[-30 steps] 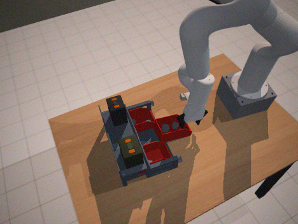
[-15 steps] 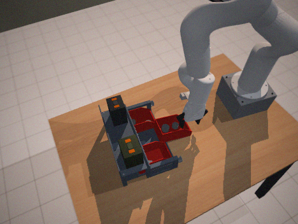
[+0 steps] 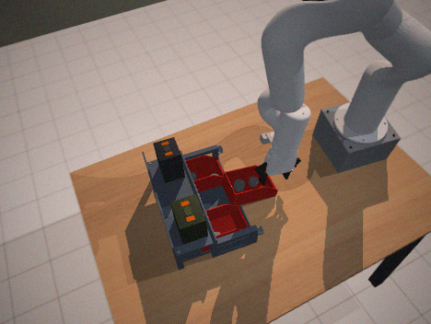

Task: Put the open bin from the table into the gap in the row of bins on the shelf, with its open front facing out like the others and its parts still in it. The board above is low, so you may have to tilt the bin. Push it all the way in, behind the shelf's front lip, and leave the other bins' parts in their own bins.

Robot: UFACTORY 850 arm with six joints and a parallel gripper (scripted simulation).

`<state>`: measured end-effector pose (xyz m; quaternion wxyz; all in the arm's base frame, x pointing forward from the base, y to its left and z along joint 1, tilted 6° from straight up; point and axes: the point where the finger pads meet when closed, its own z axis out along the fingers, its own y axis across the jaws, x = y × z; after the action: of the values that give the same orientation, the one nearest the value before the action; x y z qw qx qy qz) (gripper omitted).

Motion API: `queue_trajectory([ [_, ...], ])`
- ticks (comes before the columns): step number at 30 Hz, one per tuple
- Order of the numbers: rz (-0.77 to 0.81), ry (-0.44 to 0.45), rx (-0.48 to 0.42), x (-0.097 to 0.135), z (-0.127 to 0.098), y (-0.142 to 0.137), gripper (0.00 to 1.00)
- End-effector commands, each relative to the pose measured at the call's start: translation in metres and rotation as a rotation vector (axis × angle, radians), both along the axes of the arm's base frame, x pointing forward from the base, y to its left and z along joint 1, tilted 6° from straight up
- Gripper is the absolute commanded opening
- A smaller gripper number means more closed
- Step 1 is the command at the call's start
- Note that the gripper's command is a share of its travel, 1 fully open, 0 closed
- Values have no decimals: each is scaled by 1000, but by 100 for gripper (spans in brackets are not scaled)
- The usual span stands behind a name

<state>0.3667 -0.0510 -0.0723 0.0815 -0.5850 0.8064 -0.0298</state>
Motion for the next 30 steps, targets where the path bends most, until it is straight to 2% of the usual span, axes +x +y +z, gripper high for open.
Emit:
queue_trajectory([
  [1, 0, -1, 0, 0, 1, 0, 100],
  [7, 0, -1, 0, 0, 1, 0, 100],
  [12, 0, -1, 0, 2, -9, 0, 100],
  [24, 0, -1, 0, 2, -9, 0, 100],
  [30, 0, -1, 0, 4, -19, 0, 100],
])
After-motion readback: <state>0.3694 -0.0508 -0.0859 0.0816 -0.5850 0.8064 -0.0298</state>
